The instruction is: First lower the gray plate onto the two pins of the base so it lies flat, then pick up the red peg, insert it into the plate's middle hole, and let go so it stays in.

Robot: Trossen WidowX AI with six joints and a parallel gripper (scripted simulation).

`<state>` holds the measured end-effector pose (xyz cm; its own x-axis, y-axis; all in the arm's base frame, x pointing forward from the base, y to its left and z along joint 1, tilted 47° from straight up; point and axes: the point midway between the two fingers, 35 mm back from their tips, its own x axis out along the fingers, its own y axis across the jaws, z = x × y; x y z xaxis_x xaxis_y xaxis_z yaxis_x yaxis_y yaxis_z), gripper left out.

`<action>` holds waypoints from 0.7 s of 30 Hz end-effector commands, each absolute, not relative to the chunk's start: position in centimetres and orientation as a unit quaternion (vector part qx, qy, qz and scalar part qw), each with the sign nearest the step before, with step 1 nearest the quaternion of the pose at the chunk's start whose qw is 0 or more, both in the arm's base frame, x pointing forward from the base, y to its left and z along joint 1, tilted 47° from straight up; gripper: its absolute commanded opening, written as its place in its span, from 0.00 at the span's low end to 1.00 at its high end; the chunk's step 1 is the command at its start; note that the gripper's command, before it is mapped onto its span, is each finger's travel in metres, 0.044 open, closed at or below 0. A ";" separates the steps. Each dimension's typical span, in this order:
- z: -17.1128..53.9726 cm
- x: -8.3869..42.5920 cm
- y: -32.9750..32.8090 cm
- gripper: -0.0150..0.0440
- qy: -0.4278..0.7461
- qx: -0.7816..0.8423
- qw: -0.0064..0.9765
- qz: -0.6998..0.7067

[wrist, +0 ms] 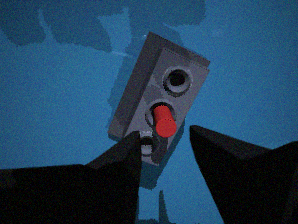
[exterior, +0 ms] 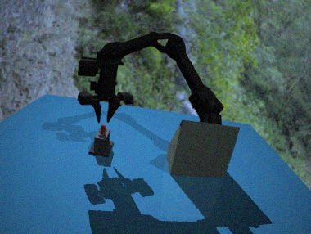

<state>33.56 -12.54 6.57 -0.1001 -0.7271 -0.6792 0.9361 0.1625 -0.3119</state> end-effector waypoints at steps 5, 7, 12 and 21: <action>6.9 33.5 -12.1 0.51 0.384 0.136 0.659 -0.632; 6.9 33.5 -12.0 0.51 0.384 0.136 0.659 -0.632; 7.0 33.5 -11.8 0.51 0.384 0.136 0.659 -0.632; 7.2 33.4 -11.5 0.51 0.384 0.136 0.659 -0.632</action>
